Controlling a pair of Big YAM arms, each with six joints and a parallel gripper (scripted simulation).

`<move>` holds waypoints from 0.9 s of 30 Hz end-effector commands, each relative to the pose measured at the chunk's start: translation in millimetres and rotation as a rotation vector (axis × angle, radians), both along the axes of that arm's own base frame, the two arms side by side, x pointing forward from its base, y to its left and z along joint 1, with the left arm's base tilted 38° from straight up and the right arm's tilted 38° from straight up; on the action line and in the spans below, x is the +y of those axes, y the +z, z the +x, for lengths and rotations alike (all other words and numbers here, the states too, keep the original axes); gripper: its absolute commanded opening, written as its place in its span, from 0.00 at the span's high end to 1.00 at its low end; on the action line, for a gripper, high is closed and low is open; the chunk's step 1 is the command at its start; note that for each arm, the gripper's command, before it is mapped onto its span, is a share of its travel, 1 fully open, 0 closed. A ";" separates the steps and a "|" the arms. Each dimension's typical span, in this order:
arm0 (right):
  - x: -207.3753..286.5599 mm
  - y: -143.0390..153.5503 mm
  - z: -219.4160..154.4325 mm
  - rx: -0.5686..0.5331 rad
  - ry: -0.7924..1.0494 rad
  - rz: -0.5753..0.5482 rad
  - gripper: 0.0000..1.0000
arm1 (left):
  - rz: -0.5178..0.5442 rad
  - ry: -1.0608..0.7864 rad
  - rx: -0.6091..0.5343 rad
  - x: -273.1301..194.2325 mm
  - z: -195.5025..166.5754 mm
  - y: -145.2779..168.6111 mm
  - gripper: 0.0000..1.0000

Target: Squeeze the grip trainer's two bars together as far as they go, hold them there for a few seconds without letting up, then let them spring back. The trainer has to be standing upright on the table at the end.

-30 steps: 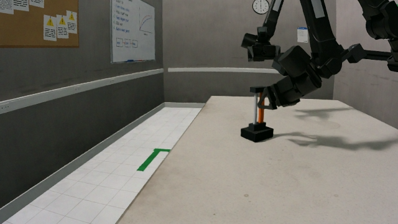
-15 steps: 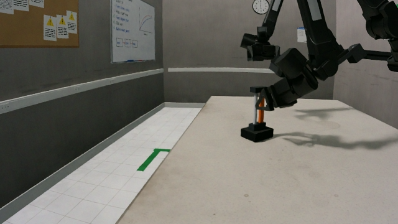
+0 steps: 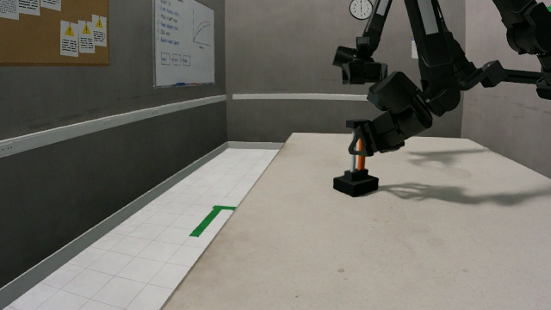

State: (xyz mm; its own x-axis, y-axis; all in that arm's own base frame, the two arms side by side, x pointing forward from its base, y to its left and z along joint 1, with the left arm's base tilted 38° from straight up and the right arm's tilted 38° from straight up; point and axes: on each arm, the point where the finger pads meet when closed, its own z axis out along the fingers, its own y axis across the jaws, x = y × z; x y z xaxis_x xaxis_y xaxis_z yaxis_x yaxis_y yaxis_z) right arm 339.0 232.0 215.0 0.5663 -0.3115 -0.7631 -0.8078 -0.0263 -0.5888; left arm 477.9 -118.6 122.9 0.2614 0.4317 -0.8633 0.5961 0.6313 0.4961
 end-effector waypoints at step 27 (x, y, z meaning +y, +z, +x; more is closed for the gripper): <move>3.9 19.8 7.9 -0.056 0.013 0.010 0.00 | -0.005 -0.004 -0.014 -3.9 3.7 5.0 1.00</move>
